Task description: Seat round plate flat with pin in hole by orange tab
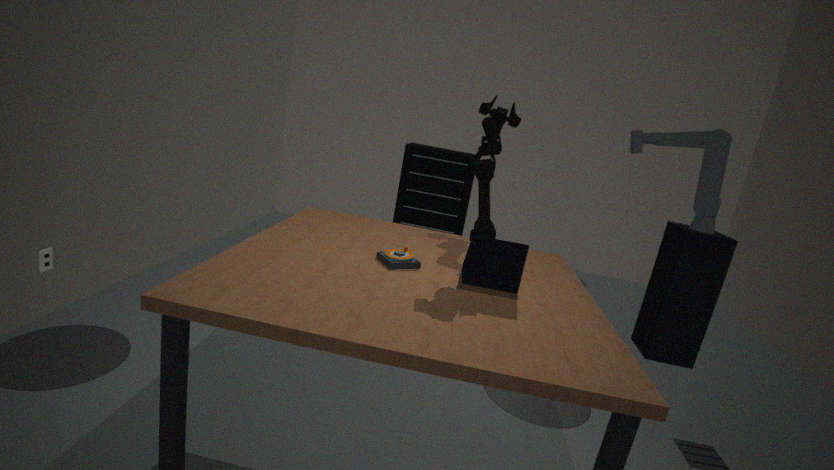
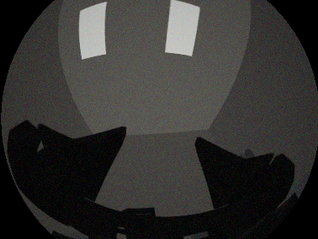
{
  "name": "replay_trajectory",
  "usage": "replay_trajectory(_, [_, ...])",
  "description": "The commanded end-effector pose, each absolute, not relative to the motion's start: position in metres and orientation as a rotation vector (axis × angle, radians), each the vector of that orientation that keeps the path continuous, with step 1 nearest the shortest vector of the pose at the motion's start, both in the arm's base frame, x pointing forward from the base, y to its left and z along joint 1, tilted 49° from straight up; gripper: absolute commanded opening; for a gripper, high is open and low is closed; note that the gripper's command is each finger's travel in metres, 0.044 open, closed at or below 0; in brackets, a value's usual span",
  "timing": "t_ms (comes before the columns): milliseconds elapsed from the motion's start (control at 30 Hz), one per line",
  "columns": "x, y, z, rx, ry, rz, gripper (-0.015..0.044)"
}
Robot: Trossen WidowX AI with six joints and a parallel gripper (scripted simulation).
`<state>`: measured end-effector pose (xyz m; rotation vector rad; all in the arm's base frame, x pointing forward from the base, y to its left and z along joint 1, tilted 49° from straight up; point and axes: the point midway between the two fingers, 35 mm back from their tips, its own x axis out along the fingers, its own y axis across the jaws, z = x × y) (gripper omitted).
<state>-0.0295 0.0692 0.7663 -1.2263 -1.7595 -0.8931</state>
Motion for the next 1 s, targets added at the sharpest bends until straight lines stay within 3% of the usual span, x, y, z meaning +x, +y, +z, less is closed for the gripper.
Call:
replay_trajectory(0, [-0.030,0.067,0.766,-1.215,-1.759,-0.890,0.0374])
replay_trajectory(233, [-0.049,-0.042,0.766,-0.802,-1.708,-0.984,0.0190])
replay_trajectory(467, [-0.027,-0.154,0.744,-0.434,-1.534,-1.106,0.0006])
replay_trajectory(967, [0.122,-0.308,0.625,0.142,-0.963,-1.196,0.0000])
